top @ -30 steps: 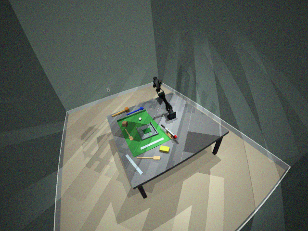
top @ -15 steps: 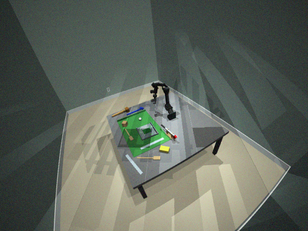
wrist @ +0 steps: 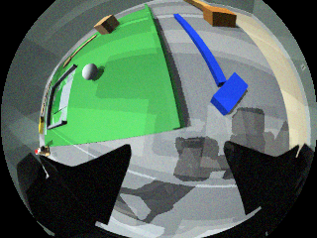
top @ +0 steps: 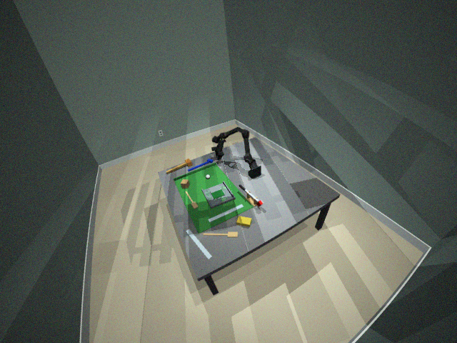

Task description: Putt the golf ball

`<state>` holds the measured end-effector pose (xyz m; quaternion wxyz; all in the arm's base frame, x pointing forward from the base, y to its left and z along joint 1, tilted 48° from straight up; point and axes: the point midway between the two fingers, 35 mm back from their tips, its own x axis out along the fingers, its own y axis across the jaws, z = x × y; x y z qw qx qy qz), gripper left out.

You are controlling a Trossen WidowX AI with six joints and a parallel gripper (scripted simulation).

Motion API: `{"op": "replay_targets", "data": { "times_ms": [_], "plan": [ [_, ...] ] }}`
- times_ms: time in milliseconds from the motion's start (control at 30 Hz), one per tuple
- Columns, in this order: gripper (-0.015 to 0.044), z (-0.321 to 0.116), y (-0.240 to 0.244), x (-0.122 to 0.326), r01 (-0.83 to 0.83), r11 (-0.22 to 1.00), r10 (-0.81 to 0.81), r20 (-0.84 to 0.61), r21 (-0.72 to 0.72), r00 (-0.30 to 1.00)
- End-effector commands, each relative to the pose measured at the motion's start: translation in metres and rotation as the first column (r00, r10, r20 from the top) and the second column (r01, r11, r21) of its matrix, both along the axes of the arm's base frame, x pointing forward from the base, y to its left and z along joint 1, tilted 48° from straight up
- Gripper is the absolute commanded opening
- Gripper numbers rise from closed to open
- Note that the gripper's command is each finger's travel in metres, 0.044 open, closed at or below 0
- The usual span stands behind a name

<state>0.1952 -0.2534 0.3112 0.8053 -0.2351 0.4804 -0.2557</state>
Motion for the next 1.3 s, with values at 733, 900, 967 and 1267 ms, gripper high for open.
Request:
{"op": "replay_targets", "data": {
  "times_ms": [733,900,967,1267],
  "plan": [
    [0.044,-0.286,0.292,0.128,-0.619,0.639,0.724,-0.63,0.457,0.282],
    [0.044,-0.328,0.337,0.1,-0.669,0.577,0.684,-0.725,0.468,0.083],
    [0.044,-0.343,0.353,0.086,-0.691,0.538,0.655,-0.756,0.483,-0.019],
    [0.044,-0.378,0.382,0.045,-0.728,0.436,0.537,-0.802,0.528,-0.26]
  ]
}}
